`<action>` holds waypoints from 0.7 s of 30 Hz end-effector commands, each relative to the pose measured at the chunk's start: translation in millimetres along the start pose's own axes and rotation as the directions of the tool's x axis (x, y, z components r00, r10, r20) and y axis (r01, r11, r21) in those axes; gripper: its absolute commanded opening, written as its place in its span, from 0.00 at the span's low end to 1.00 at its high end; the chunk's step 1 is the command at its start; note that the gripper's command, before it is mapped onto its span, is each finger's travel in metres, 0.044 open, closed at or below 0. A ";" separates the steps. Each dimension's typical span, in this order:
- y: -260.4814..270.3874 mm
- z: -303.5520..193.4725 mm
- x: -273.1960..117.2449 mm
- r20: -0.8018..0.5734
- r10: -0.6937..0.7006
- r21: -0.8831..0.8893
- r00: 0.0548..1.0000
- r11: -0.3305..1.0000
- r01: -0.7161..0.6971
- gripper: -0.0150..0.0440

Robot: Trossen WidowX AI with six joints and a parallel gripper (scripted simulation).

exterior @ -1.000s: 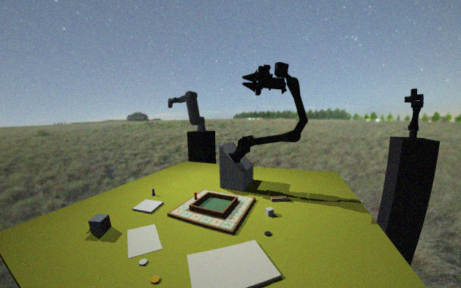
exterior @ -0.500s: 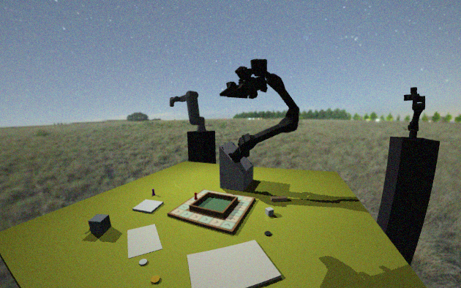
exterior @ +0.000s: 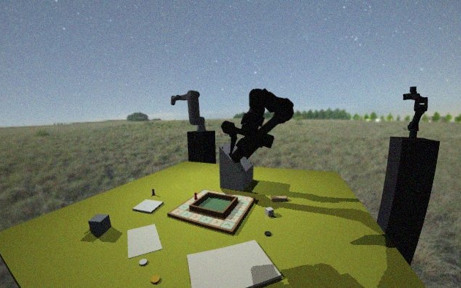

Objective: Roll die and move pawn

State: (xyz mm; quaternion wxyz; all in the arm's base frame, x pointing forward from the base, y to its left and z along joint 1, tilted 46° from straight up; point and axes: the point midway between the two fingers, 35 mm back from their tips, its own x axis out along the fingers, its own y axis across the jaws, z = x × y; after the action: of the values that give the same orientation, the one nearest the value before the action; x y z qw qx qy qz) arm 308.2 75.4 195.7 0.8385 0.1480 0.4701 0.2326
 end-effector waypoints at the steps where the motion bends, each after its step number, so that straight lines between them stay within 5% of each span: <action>1: 47.5 -30.4 41.9 -0.138 0.126 -0.175 0.982 0.973 -0.150 0.72; 10: 141.0 -126.3 100.2 -0.446 0.303 -0.400 0.842 0.775 -0.490 0.72; 21: 152.9 -132.9 102.2 -0.467 0.310 -0.408 0.828 0.756 -0.512 0.72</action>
State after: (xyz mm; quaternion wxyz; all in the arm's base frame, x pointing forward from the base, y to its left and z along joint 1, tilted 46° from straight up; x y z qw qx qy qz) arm 204.3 258.9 125.5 0.6722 -0.0277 0.4941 0.5507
